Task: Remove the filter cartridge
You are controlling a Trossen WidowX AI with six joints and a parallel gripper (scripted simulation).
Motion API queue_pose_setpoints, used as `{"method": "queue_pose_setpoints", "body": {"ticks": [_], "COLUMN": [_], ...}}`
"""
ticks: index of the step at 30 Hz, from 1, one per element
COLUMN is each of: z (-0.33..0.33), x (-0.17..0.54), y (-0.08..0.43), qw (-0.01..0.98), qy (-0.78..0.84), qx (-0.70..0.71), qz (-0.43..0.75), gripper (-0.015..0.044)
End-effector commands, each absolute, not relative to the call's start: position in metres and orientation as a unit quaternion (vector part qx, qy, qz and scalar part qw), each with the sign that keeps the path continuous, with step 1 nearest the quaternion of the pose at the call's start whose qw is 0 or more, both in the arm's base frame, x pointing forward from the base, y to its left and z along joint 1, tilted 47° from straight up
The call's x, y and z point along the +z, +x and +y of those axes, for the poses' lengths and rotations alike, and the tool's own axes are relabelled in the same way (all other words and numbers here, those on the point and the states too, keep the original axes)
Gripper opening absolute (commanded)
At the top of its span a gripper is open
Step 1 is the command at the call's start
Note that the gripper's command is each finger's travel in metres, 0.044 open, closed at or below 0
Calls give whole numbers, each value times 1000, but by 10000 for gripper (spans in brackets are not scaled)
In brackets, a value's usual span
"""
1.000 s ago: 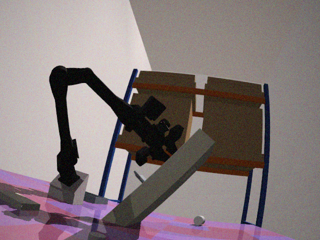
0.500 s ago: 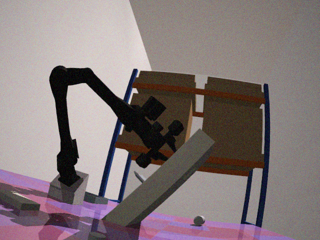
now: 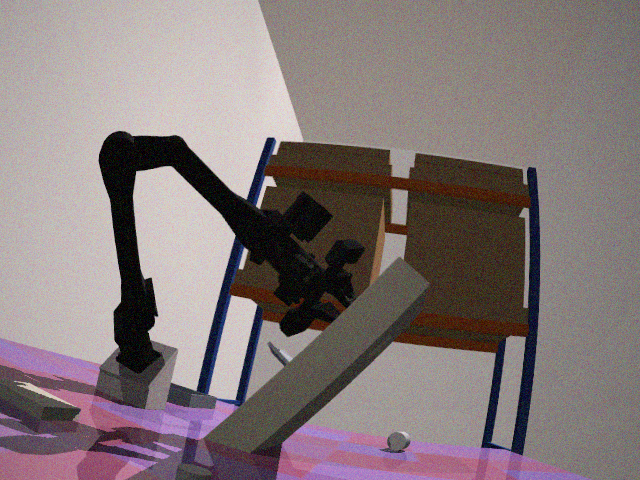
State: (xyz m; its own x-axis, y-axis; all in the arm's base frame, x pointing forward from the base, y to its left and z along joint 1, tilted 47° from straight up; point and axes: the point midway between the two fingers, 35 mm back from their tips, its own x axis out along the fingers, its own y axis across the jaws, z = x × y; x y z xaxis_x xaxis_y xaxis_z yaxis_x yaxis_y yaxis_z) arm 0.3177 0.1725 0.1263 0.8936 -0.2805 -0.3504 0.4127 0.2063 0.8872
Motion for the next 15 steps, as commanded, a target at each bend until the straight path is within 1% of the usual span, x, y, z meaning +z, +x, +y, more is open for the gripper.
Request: {"method": "queue_pose_setpoints", "body": {"ticks": [1,15], "z": [171,190], "x": [126,141], "y": [323,275], "qw": [756,771], "qy": [612,589], "qx": [-225,-231], "qz": [55,67], "gripper": [0,0]}}
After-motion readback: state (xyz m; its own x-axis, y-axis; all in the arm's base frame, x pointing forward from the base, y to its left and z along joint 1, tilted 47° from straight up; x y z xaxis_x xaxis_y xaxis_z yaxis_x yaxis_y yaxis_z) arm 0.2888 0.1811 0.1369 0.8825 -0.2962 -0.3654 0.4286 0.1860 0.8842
